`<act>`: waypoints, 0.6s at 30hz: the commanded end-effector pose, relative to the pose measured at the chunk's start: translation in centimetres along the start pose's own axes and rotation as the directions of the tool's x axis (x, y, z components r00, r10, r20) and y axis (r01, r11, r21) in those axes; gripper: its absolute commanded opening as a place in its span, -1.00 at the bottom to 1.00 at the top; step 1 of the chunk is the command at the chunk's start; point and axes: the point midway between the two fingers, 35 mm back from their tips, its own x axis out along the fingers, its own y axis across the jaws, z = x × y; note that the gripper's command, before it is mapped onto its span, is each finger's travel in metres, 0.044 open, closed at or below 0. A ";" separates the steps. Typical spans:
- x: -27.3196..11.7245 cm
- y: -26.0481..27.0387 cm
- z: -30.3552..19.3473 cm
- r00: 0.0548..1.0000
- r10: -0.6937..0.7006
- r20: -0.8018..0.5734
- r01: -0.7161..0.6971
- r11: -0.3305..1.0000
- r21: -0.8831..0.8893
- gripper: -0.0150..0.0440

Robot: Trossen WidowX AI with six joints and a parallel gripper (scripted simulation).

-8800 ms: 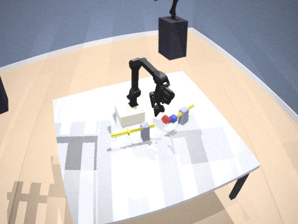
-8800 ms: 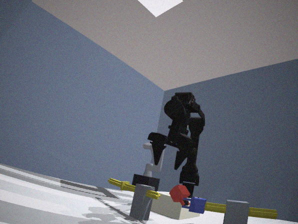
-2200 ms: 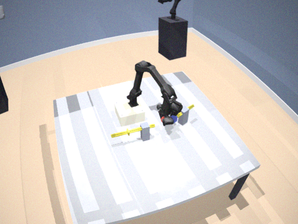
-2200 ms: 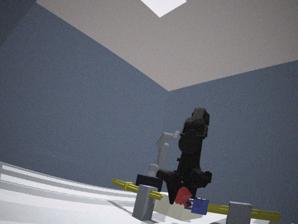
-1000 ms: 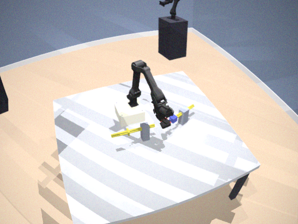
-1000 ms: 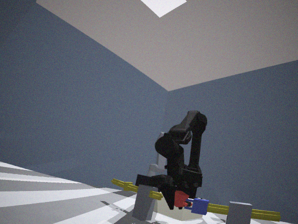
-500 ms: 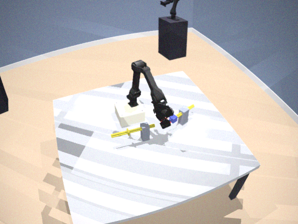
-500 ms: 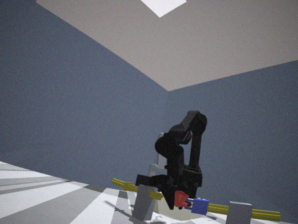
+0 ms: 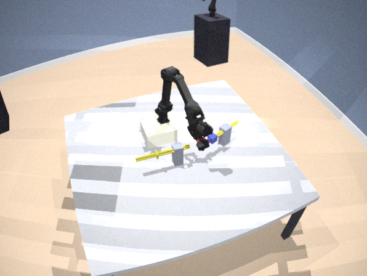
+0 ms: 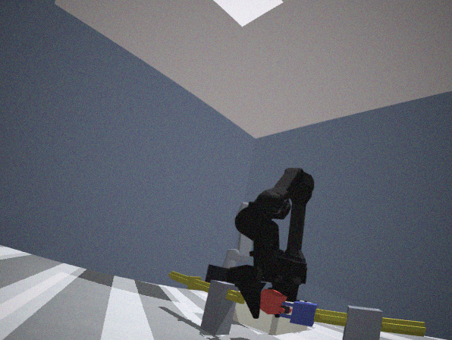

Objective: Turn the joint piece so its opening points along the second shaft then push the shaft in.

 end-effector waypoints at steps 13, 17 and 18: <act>0.0 0.0 0.0 1.000 -0.001 0.000 0.001 1.000 0.000 1.00; -0.2 0.0 0.1 0.997 0.012 -0.081 -0.011 1.000 0.006 1.00; -0.4 0.1 0.2 0.993 0.015 -0.114 -0.014 1.000 0.008 1.00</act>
